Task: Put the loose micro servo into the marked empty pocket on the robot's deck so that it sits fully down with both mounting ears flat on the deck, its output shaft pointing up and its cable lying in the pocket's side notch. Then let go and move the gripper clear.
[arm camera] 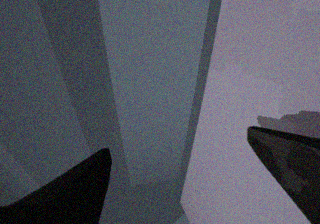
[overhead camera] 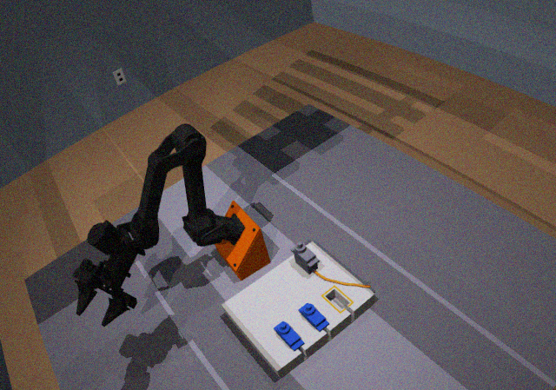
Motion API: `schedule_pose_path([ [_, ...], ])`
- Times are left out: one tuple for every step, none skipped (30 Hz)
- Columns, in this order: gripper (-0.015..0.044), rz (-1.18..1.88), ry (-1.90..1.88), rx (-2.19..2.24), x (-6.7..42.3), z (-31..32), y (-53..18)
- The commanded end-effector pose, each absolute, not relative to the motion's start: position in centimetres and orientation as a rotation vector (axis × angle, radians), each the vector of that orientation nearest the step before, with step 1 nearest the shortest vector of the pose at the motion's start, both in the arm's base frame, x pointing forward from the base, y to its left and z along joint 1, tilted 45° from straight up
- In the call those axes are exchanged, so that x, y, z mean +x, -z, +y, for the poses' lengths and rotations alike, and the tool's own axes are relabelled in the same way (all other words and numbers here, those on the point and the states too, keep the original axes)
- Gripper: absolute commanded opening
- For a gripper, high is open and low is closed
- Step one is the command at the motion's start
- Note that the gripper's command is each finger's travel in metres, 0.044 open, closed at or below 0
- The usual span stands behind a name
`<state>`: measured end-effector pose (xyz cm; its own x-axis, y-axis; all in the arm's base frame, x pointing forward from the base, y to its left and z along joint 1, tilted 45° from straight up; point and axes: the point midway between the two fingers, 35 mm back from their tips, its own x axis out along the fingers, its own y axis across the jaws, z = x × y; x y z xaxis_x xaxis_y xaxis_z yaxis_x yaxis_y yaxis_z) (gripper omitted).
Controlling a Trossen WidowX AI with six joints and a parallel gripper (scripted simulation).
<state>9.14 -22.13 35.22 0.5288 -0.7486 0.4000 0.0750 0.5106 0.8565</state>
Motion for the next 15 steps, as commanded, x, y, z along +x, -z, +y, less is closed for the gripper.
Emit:
schedule_pose_path([
  [0.044, -0.839, 0.591, 0.969, 10.4, -23.1, -34.4],
  [0.044, -0.825, 0.595, 0.982, 10.8, -23.3, -34.1],
  [0.044, -0.811, 0.597, 1.001, 11.2, -23.5, -33.8],
  [0.044, -0.797, 0.599, 1.02, 11.6, -23.7, -33.5],
  [0.044, -0.781, 0.6, 1.038, 12.1, -23.8, -33.2],
  [0.044, -0.766, 0.602, 1.056, 12.5, -24.0, -32.9],
  [0.044, -0.75, 0.605, 1.074, 13.0, -24.1, -32.6],
  [0.044, -0.733, 0.607, 1.092, 13.4, -24.3, -32.3],
  [0.044, -0.714, 0.608, 1.106, 13.9, -24.3, -32.0],
  [0.044, -0.696, 0.61, 1.121, 14.4, -24.4, -31.7],
  [0.044, -0.678, 0.613, 1.137, 14.9, -24.5, -31.3],
  [0.044, -0.659, 0.616, 1.152, 15.3, -24.6, -31.0],
  [0.044, -0.64, 0.618, 1.168, 15.8, -24.6, -30.6],
  [0.044, -0.621, 0.621, 1.182, 16.3, -24.7, -30.3],
  [0.044, -0.601, 0.624, 1.196, 16.8, -24.7, -29.9],
])
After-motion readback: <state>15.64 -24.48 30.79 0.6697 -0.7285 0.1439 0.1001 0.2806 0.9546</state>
